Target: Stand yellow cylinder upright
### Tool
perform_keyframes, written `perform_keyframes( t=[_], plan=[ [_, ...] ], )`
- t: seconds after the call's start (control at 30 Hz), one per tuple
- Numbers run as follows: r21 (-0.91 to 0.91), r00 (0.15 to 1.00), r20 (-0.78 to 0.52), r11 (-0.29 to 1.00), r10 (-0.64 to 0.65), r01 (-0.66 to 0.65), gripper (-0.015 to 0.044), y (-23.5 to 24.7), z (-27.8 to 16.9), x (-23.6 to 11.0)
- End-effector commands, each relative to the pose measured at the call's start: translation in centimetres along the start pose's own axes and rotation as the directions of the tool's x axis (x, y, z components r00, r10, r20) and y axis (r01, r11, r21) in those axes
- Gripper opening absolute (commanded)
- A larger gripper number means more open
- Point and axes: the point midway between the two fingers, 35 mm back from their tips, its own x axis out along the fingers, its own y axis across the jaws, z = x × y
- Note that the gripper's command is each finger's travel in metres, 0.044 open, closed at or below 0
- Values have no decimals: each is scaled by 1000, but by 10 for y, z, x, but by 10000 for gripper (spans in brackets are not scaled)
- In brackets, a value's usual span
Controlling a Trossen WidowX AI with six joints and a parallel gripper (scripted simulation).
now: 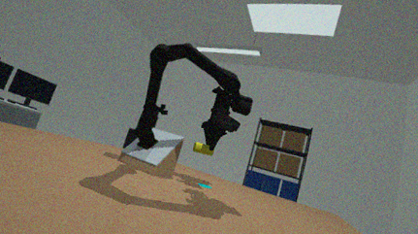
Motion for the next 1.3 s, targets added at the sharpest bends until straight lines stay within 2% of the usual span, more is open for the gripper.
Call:
perform_keyframes(
  t=[0.0,0.6,1.27],
  plan=[
    [-93,1000,3,996,6,-6,105,12,10,-2],
    [-436,1000,-5,900,7,-8,105,64,40,-4],
    [-749,1000,-17,662,-18,0,105,119,62,0]
  ],
)
